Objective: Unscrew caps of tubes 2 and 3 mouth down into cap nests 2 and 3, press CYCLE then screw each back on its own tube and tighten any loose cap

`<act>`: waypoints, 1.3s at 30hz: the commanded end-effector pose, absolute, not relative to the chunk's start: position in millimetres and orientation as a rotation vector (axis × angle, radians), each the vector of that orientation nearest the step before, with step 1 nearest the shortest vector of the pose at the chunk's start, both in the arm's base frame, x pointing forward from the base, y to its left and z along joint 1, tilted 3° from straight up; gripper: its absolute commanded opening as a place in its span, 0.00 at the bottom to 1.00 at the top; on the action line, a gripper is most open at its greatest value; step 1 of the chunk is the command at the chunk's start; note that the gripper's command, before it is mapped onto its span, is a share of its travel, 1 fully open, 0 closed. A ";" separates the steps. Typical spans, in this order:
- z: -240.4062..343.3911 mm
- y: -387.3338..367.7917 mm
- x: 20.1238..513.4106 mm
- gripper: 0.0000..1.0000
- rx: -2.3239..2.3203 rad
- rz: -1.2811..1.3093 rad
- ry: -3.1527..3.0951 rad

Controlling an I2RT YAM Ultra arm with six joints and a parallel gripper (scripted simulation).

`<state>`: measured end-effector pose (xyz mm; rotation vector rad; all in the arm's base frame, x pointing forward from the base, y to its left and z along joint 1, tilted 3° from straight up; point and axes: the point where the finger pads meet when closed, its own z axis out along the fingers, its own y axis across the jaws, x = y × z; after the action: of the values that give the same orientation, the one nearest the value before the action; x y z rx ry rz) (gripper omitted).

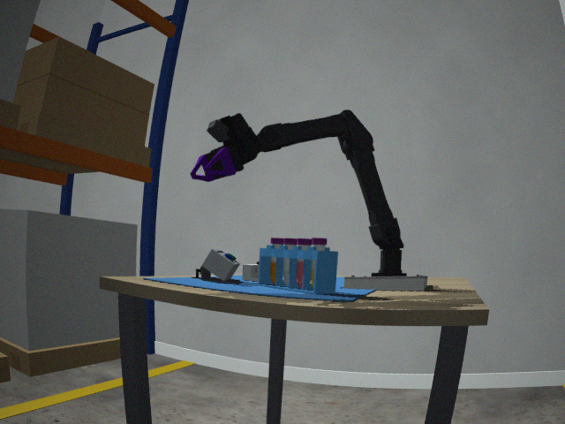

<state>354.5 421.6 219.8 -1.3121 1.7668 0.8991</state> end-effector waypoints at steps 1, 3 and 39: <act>223.6 410.7 354.2 0.49 -1.316 0.831 1.813; 217.8 402.5 355.0 0.49 -1.316 0.810 1.839; 155.1 273.6 331.4 0.49 -1.406 0.332 2.337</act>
<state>335.3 284.2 148.6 -1.3849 2.3119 0.3933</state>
